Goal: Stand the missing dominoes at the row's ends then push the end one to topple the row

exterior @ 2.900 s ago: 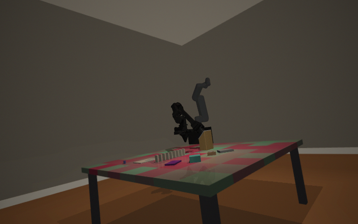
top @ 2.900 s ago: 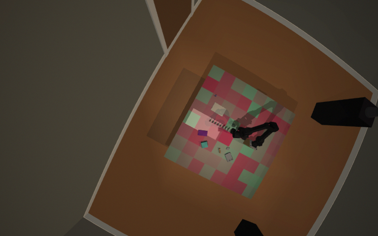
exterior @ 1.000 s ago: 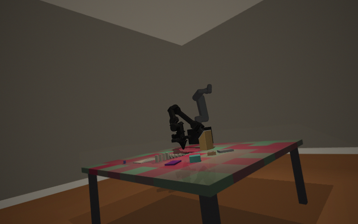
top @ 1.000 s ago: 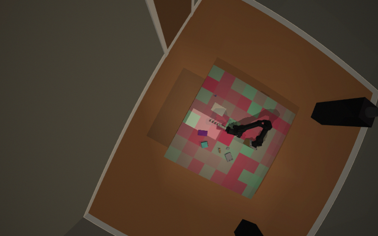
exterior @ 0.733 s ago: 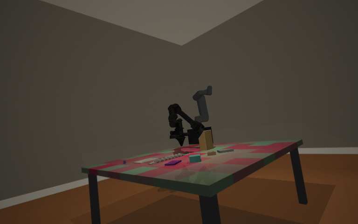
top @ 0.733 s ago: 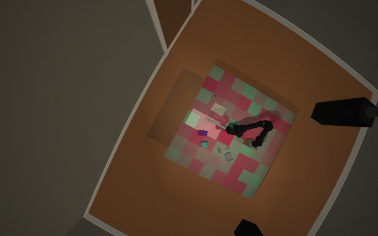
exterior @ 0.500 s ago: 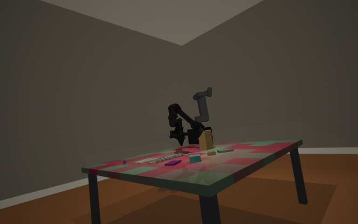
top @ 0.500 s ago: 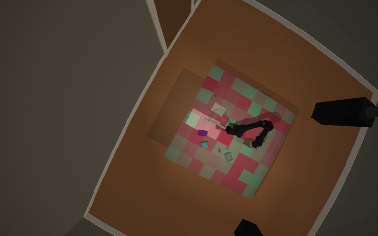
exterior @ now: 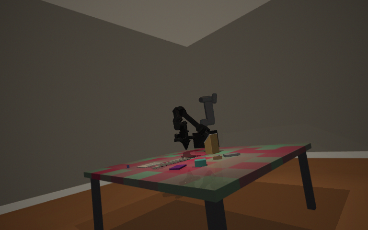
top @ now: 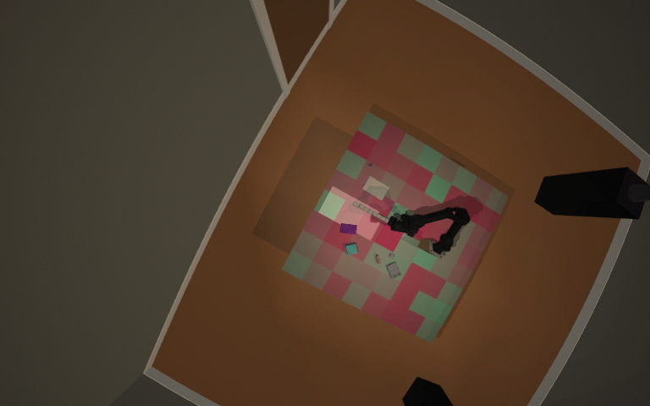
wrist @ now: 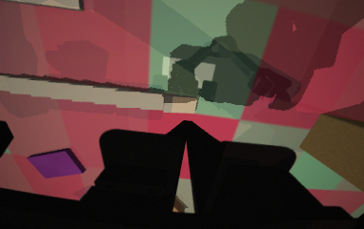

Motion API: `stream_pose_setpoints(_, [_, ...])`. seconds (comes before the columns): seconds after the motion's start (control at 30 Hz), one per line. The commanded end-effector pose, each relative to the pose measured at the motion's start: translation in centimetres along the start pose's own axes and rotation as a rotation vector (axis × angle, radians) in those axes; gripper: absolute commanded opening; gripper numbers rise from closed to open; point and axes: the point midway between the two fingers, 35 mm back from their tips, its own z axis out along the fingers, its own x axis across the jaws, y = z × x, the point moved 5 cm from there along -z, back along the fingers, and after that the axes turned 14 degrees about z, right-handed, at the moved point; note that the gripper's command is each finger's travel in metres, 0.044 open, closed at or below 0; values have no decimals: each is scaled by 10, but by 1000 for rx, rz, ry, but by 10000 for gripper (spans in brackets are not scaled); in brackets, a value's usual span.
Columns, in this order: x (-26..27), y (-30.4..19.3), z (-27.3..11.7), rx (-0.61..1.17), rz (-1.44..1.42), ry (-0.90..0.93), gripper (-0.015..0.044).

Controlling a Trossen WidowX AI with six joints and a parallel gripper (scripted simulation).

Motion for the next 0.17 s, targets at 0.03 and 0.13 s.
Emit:
stream_pose_setpoints(0.03, [1,1,-1,-3,8,4,0])
stream_pose_setpoints(0.13, [1,1,-1,-3,8,4,0])
